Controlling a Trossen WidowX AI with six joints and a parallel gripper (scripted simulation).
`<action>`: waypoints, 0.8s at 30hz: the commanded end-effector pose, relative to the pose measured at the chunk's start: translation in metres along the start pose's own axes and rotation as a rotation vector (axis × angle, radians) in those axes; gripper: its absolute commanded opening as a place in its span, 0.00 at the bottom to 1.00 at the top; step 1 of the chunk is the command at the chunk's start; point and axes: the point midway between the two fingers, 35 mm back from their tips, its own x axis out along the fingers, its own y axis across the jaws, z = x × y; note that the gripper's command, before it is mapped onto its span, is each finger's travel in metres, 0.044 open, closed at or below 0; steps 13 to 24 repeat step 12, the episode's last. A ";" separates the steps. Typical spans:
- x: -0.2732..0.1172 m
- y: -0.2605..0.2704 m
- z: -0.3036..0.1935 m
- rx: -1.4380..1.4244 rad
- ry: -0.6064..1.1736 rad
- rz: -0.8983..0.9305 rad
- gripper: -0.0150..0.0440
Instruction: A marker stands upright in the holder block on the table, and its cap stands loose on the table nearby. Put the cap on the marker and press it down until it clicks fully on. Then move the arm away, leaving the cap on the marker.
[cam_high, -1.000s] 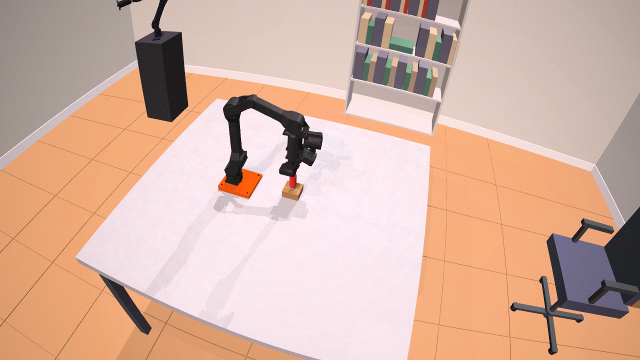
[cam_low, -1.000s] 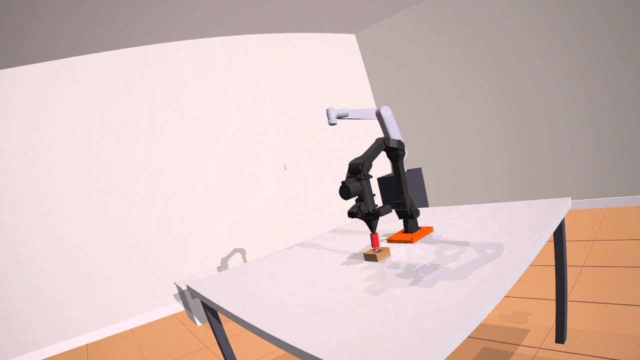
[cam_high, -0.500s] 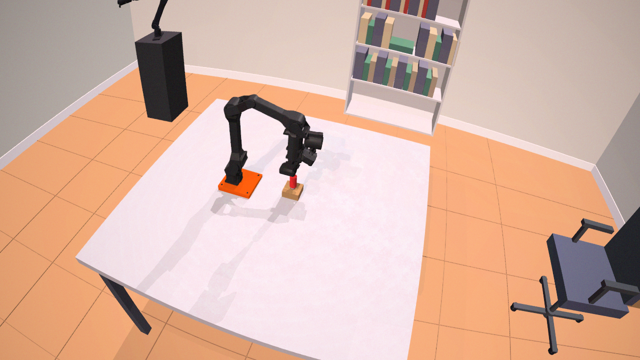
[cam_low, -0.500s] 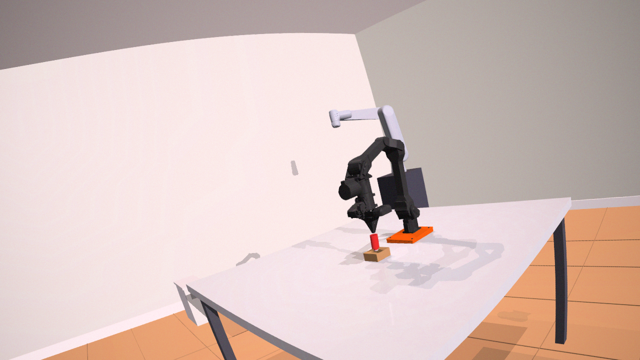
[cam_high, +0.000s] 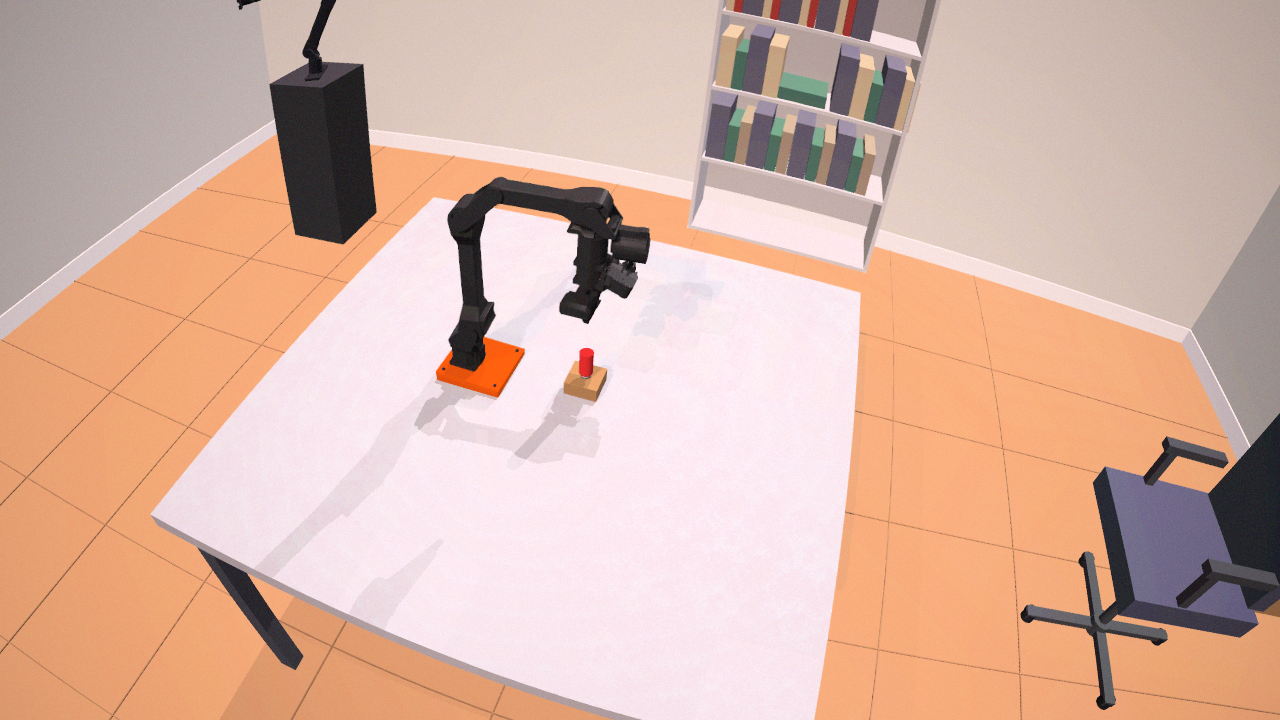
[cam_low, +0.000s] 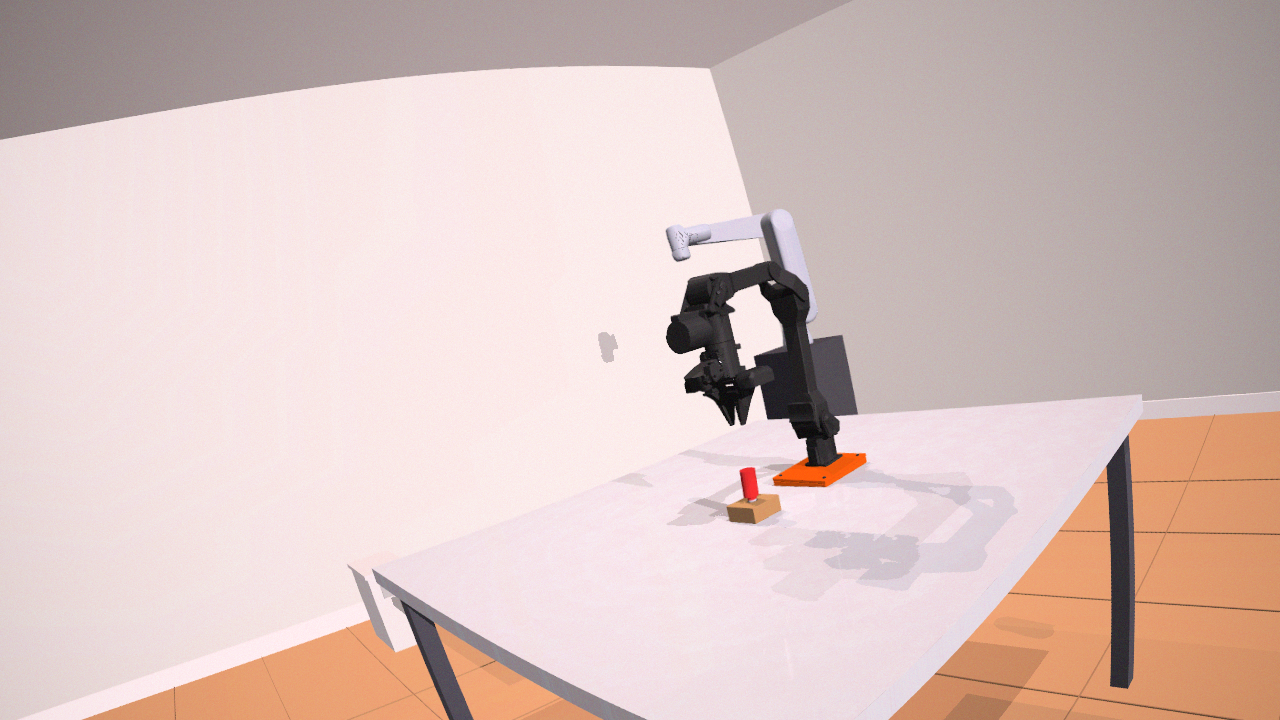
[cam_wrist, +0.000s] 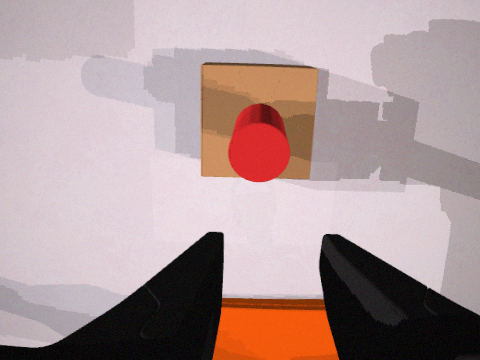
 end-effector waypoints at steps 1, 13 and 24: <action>-0.001 0.000 0.000 -0.004 -0.001 0.000 0.61; -0.001 0.000 0.000 -0.004 -0.001 0.000 1.00; -0.001 0.000 0.000 -0.004 -0.001 0.000 1.00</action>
